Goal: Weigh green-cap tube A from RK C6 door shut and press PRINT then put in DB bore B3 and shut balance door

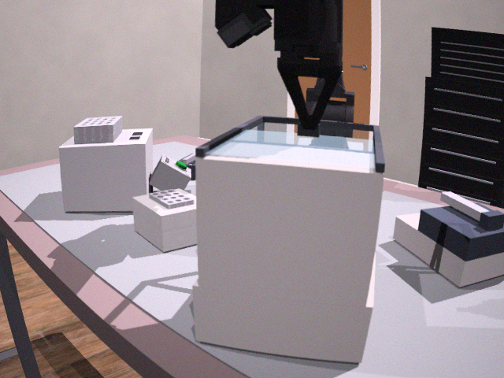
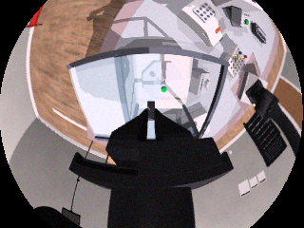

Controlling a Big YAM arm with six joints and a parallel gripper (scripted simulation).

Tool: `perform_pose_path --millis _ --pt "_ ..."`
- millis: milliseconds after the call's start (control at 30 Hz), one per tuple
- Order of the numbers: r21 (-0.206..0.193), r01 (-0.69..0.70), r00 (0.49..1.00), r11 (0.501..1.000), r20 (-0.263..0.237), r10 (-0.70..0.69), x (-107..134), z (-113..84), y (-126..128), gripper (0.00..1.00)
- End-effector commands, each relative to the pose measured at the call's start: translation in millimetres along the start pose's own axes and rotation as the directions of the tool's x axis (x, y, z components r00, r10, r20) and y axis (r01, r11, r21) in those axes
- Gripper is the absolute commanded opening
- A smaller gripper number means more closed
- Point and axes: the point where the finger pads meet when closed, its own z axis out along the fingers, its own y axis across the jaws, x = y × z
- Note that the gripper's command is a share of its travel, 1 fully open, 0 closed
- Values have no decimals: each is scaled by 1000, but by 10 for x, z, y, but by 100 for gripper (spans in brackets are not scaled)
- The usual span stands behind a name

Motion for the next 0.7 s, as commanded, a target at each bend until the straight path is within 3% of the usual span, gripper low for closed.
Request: perform_pose_path --millis 0,667 --pt "-31 -6 1000 1000 2 6 26 -109 -27 6" --pt "-29 -5 1000 1000 1 5 29 -102 -197 6"
